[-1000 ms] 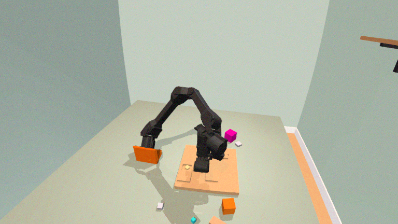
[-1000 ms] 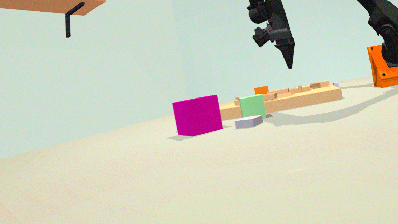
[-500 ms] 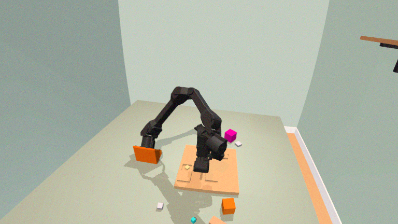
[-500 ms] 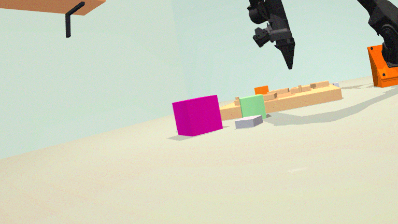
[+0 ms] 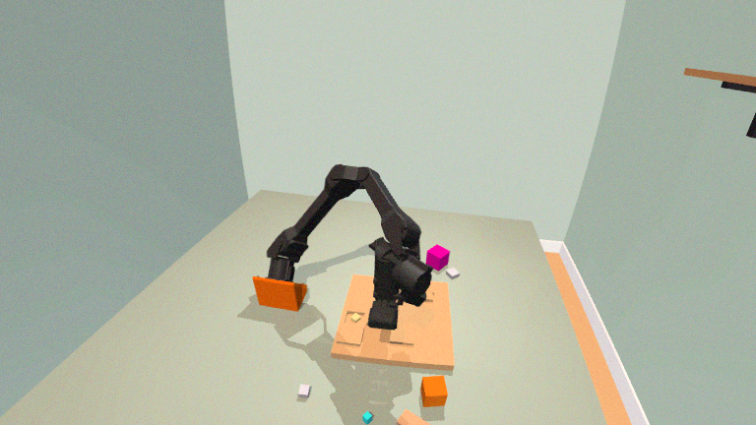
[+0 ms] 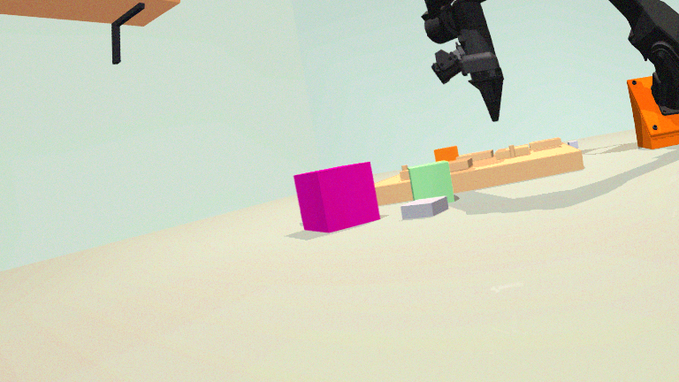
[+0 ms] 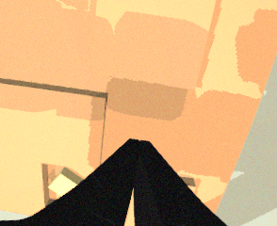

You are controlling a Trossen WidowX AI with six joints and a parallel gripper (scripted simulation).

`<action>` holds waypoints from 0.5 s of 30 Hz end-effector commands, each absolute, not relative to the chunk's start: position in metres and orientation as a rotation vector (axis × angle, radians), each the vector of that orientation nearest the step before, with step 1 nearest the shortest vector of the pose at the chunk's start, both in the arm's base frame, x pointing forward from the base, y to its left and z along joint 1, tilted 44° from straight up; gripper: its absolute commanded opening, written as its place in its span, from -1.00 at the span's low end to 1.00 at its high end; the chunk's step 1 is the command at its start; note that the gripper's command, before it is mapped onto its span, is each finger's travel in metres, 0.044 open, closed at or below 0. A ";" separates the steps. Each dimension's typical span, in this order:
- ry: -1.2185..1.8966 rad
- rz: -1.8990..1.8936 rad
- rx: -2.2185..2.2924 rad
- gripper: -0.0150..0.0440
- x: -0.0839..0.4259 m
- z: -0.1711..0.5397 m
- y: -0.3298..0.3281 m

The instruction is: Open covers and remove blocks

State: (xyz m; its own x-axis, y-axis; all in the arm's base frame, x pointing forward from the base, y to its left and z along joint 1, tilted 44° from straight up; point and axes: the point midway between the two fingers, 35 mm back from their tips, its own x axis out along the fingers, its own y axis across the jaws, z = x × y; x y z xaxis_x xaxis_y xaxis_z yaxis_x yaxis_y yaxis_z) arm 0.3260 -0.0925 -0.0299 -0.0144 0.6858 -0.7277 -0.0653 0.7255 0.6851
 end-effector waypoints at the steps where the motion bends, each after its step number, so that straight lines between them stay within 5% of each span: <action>1: 1.479 0.644 0.546 -0.49 0.326 -0.034 -0.089; 15: 1.479 0.644 0.546 -0.49 0.326 -0.044 -0.079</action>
State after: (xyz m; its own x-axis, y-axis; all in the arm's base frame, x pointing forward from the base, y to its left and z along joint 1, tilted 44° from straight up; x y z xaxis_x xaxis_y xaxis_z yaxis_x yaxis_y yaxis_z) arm 0.3266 -0.0823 -0.0408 -0.0138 0.6857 -0.7278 -0.0655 0.7256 0.6849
